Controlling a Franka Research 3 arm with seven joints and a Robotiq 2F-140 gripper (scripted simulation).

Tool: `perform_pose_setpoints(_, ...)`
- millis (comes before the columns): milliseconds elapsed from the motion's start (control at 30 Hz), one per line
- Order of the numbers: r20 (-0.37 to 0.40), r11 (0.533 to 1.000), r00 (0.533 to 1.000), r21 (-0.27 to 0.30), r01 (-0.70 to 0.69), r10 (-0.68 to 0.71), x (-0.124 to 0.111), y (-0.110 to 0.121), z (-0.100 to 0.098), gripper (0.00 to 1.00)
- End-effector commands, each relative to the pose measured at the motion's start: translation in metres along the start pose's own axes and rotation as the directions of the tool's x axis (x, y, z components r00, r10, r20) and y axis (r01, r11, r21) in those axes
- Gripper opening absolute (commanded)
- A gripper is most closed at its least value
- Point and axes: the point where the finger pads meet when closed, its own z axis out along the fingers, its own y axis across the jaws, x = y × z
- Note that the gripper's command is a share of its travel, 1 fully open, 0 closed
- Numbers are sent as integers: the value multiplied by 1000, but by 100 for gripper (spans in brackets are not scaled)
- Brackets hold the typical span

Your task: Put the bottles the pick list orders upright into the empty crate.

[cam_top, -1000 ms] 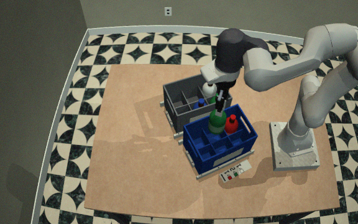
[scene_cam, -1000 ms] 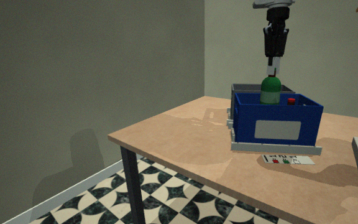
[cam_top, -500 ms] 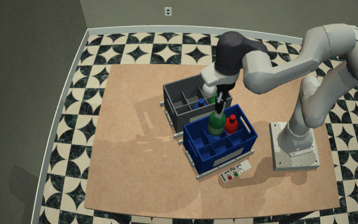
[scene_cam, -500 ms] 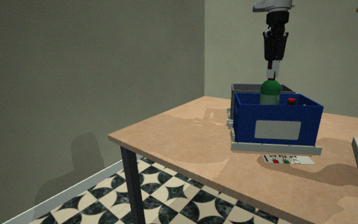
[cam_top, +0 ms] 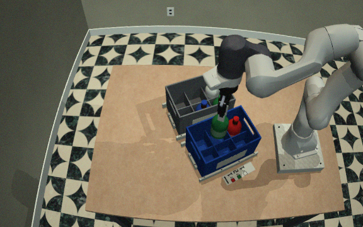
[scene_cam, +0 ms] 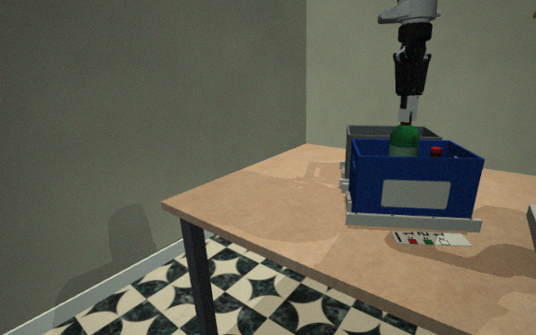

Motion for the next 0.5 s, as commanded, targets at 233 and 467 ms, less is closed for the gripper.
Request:
perform_pose_setpoints(233,-15,1000,1000,2,-2,2,5,-1,7,0)
perform_pose_setpoints(467,-15,1000,1000,2,-2,2,5,-1,12,0)
